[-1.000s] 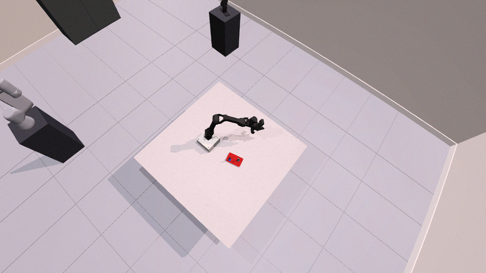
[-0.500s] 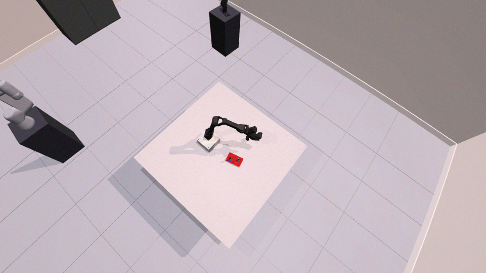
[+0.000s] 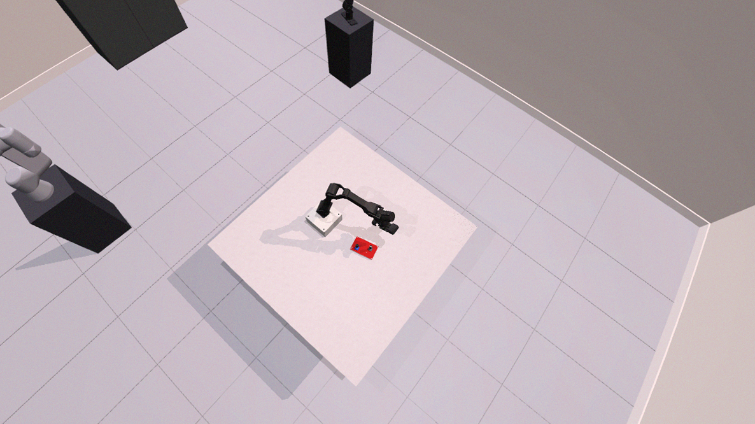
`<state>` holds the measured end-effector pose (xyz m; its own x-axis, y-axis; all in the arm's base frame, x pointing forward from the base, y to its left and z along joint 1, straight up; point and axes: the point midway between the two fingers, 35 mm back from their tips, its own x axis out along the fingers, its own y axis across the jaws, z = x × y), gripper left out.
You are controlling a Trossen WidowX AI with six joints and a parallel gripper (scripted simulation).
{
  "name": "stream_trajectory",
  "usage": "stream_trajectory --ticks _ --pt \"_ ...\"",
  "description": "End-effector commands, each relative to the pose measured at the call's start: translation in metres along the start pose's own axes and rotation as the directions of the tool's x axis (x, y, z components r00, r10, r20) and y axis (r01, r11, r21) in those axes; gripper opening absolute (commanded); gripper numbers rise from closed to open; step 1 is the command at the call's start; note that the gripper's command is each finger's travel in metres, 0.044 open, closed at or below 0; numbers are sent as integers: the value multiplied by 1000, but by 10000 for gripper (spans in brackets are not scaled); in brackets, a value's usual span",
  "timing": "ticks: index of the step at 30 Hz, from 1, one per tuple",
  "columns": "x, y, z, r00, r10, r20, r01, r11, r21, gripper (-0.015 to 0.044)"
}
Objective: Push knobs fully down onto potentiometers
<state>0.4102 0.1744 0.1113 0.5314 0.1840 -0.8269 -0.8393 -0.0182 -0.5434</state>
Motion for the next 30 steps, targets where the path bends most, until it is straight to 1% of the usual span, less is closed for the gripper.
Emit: stream_trajectory --ticks 1,7,13,24,28,30 --pt "-3 10 -32 996 74 -49 -67 989 134 0" --pt "-8 25 -70 980 171 -102 -133 944 303 0" --pt "-18 43 -105 953 270 -139 -177 865 469 0" --pt "-43 80 -158 879 450 -159 -196 644 740 0" --pt "-54 94 -173 847 510 -151 -184 547 816 0" --pt "-56 96 -175 841 520 -149 -181 530 829 0"
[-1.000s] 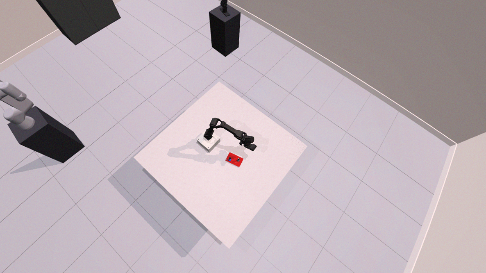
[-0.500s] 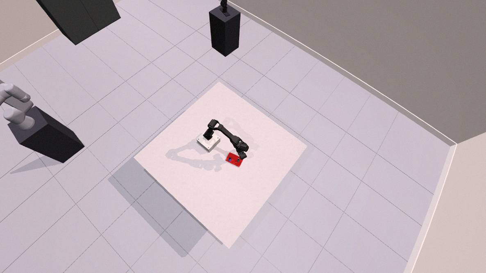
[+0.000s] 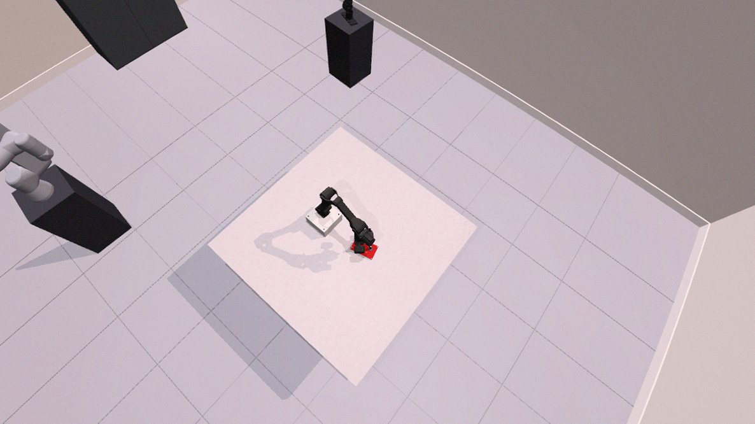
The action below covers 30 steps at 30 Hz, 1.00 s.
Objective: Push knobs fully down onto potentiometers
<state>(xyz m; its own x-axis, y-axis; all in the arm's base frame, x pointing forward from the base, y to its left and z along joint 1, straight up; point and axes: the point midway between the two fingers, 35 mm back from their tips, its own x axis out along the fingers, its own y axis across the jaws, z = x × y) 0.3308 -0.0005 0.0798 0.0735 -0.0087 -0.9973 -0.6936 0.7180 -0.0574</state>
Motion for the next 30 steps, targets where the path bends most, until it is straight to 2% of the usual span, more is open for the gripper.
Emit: stream_trajectory --ticks 1,30 --pt "-1 1 -15 999 37 -27 -35 996 80 0" --pt "39 3 -16 999 37 -27 -35 996 80 0"
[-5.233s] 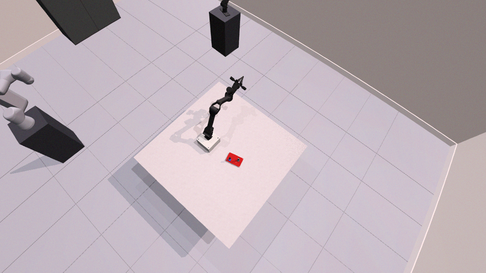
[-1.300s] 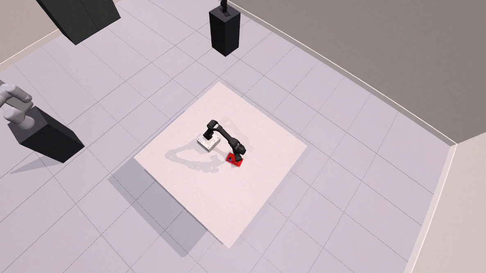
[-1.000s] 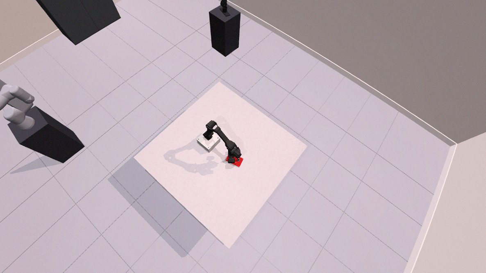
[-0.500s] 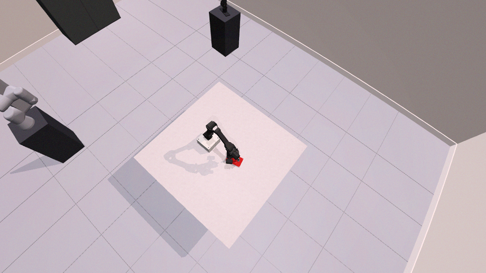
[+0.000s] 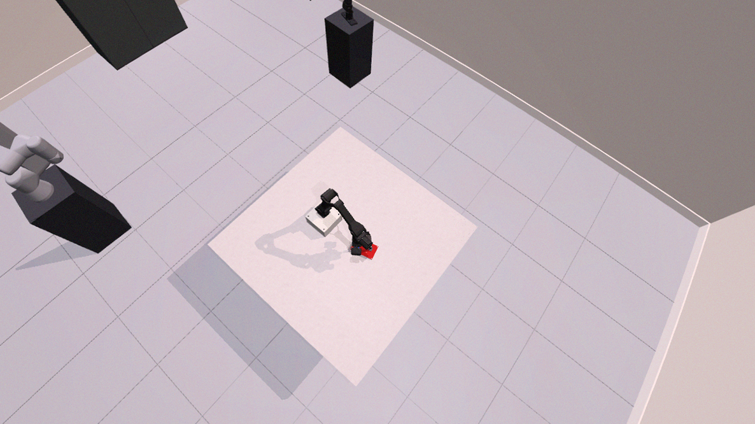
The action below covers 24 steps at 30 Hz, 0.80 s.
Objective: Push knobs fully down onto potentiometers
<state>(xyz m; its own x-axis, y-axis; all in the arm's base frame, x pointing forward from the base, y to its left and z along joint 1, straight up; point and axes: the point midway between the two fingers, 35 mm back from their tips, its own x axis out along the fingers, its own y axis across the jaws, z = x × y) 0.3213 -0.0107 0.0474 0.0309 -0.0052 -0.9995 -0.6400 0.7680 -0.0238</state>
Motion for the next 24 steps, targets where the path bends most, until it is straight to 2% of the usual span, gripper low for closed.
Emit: stream_trajectory --ticks 1,24 --pt "8 1 0 1000 5 0 -5 1000 5 0" --pt "11 1 0 1000 5 0 -5 1000 5 0"
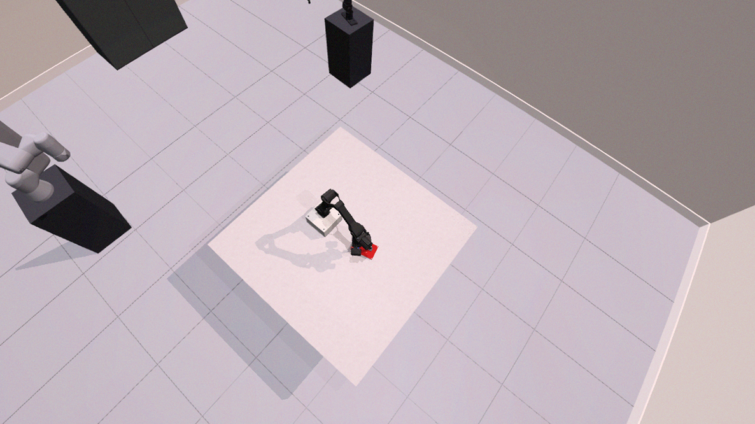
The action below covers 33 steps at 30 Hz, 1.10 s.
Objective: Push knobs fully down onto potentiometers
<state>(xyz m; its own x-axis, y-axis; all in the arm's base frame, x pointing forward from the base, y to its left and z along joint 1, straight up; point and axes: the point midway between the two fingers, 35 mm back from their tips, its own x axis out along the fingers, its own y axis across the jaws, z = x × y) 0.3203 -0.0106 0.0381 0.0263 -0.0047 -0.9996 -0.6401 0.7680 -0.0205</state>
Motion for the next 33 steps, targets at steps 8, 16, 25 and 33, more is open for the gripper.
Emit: stream_trajectory --ticks 8,16,25,33 --pt "4 0 1 1000 2 4 -2 1000 5 0" --pt "3 0 1 1000 2 4 -2 1000 5 0" --pt "3 0 1 1000 2 4 -2 1000 5 0" --pt "7 0 1 1000 2 4 -2 1000 5 0"
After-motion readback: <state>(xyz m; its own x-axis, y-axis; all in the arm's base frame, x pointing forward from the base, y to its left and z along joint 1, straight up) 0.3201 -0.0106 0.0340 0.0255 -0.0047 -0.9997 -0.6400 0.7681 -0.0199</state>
